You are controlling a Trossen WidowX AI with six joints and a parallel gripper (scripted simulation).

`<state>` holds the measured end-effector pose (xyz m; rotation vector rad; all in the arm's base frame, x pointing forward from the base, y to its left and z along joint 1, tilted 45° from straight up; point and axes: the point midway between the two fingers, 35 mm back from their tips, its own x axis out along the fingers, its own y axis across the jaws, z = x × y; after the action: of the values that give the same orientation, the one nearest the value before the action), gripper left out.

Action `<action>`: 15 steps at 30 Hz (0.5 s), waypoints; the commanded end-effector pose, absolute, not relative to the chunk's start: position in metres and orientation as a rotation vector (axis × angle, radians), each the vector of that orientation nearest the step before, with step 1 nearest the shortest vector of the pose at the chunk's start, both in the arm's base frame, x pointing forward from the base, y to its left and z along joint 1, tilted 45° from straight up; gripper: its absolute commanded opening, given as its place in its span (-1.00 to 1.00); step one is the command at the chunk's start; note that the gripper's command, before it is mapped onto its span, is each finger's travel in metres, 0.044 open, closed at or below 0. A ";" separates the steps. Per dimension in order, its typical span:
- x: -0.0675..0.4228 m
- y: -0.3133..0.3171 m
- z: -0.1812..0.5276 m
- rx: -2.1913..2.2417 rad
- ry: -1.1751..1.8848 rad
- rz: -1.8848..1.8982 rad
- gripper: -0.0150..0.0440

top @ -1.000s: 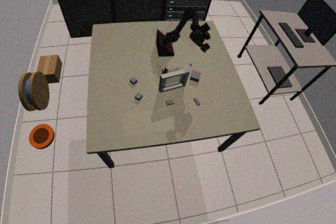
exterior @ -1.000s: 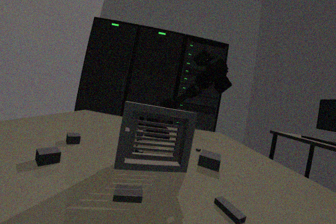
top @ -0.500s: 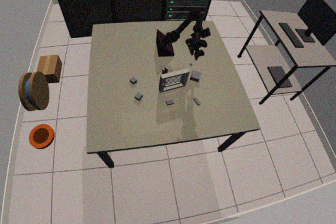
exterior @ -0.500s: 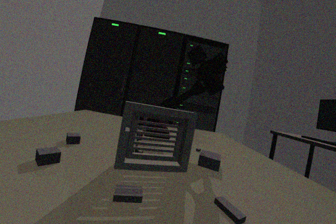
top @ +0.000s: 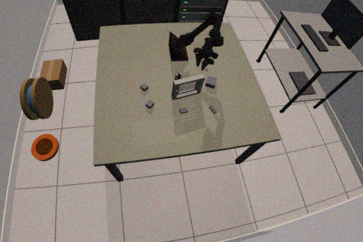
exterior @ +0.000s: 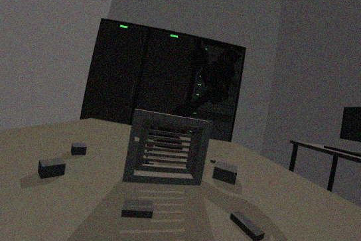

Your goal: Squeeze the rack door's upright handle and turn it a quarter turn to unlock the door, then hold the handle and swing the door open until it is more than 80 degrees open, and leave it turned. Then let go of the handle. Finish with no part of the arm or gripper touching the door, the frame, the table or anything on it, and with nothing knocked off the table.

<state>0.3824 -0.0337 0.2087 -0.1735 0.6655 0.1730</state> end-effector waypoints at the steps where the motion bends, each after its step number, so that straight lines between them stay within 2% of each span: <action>1: 0.386 -0.037 0.194 -0.176 0.746 0.215 0.52; 15: 0.386 -0.052 0.144 -0.123 1.014 0.374 0.52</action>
<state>0.3852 -0.0493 0.1535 -0.1366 0.9670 0.3360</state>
